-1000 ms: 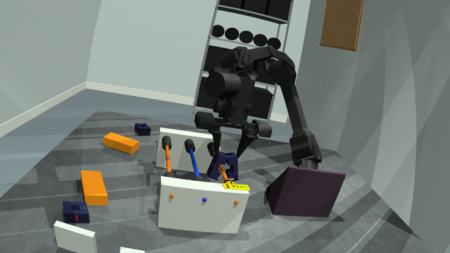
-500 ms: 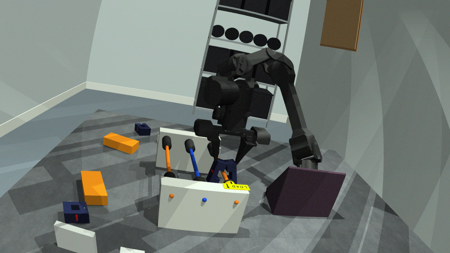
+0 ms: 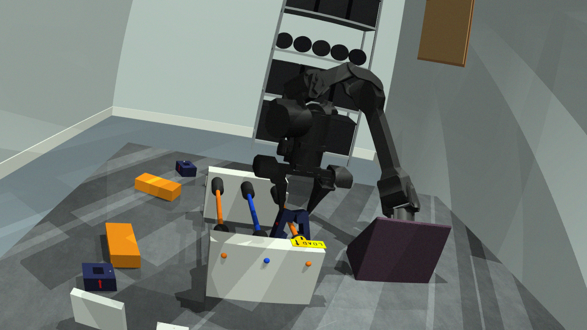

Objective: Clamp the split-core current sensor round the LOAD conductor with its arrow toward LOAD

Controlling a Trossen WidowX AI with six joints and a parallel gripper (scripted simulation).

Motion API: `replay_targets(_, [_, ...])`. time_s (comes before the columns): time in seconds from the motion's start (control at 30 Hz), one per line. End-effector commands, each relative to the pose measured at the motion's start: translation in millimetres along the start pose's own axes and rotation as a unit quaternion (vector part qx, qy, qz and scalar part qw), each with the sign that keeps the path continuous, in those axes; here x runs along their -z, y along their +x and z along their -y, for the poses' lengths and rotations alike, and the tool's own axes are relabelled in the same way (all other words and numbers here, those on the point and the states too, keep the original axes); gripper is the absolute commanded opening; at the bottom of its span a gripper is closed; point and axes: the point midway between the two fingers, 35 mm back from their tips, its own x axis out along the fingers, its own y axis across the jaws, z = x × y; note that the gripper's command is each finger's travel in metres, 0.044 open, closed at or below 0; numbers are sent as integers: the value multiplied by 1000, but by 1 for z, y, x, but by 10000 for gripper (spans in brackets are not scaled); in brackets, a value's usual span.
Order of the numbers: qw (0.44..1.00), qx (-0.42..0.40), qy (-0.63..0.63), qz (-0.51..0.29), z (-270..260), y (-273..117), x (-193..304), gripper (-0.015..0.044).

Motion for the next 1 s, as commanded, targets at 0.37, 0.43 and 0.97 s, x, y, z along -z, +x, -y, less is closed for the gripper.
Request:
replay_targets(0.37, [1000,1,1,0,0,0,0,0])
replay_targets(0.43, [1000,1,1,0,0,0,0,0])
replay_targets(0.97, [1000,1,1,0,0,0,0,105])
